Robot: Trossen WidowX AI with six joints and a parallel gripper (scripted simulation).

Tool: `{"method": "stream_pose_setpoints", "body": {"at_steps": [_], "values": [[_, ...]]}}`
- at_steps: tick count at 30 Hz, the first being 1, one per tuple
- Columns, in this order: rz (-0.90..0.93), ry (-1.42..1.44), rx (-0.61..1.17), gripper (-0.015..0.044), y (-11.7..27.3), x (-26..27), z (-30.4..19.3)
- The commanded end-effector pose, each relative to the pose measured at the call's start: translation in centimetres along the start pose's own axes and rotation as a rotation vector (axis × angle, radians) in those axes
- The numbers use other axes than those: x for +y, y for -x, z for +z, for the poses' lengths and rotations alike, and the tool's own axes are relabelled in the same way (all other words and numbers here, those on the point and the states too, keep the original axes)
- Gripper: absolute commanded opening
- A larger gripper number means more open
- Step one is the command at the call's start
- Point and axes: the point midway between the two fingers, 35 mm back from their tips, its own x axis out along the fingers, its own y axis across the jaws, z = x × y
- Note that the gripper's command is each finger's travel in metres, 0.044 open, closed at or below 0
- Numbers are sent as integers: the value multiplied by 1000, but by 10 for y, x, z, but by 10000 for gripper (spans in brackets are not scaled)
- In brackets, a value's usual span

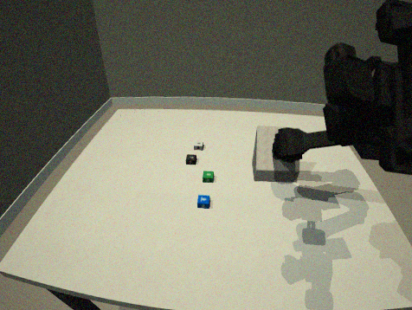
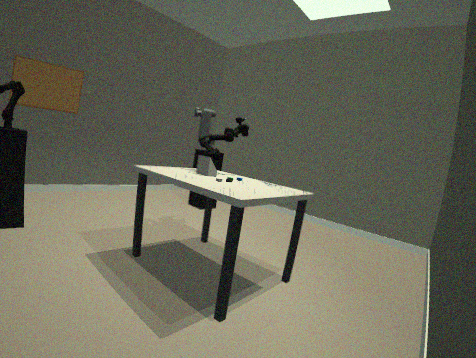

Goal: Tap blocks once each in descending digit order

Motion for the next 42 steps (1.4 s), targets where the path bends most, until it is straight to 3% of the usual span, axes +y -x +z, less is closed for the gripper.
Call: {"method": "stream_pose_setpoints", "body": {"at_steps": [1, 10, 19, 31, 42], "values": [[-6, 11, -11, 400, 0, -1, 4], [-252, 527, -416, 400, 6, -29, 155], [-625, 951, -730, 400, 57, -26, 282], [-1274, 1253, -975, 400, 172, 6, 399], [-1950, 1201, -977, 400, 303, 45, 446]]}}
